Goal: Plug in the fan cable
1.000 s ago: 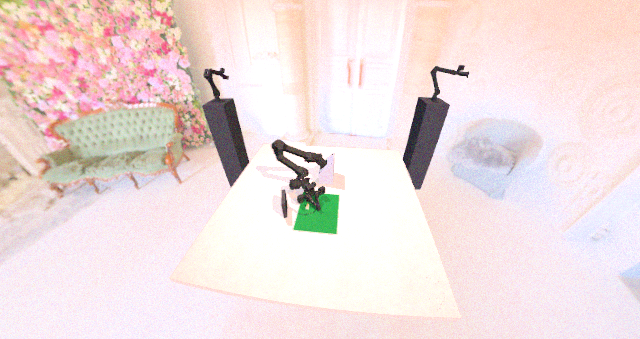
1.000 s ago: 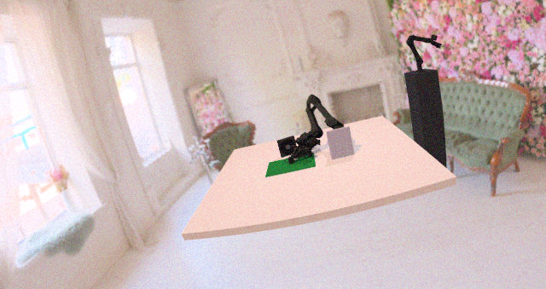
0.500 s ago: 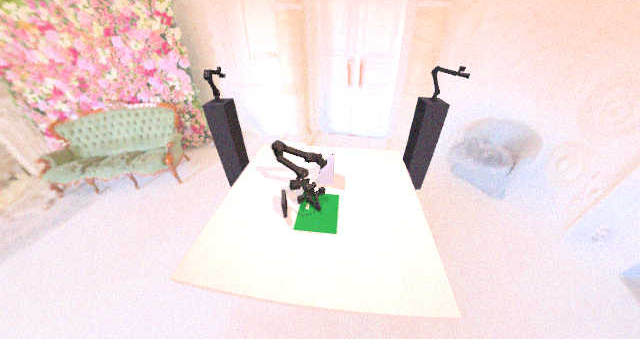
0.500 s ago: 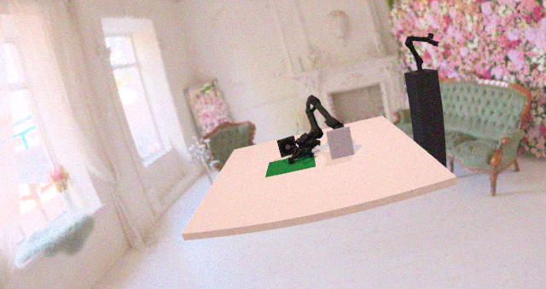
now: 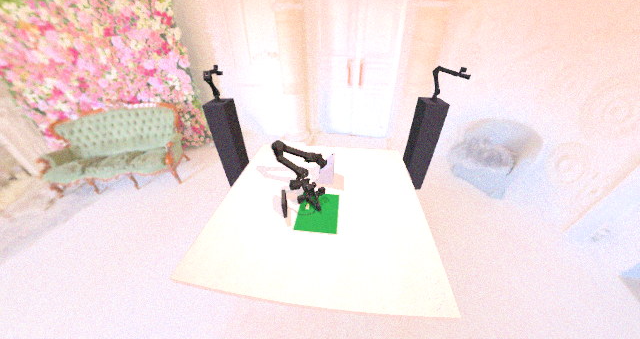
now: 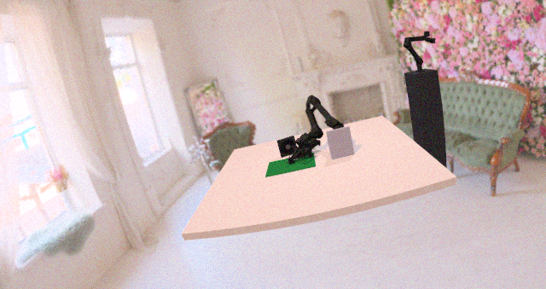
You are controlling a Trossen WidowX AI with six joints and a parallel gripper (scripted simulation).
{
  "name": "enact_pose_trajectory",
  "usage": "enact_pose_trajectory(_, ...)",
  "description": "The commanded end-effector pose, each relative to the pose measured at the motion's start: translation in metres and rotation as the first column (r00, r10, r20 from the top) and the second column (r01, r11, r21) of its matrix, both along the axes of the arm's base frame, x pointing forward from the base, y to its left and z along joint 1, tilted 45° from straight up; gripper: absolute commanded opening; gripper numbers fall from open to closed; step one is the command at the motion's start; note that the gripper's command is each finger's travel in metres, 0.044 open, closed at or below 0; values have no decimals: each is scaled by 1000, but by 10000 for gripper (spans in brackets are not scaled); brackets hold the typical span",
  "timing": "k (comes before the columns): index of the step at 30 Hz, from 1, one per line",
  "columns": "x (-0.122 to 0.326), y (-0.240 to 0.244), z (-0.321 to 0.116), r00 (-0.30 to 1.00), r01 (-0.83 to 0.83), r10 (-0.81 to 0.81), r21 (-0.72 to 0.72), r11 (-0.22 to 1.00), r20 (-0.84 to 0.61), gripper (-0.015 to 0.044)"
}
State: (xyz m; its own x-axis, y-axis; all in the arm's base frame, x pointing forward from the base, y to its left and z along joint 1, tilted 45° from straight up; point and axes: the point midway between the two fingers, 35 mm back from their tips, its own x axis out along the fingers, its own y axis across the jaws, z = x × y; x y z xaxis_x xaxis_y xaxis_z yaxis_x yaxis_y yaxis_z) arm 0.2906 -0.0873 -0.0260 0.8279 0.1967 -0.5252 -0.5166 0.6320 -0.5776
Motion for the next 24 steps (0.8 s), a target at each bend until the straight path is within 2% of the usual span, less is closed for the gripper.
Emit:
enact_pose_trajectory(1, 0, 0, 0, 1000, 2, -2, 1, 1000, -2, 0)
enact_pose_trajectory(19, 0, 0, 0, 1000, 2, -2, 1, 1000, -2, 0)
enact_pose_trajectory(24, 0, 0, 0, 1000, 0, 0, 0, 1000, 0, 131)
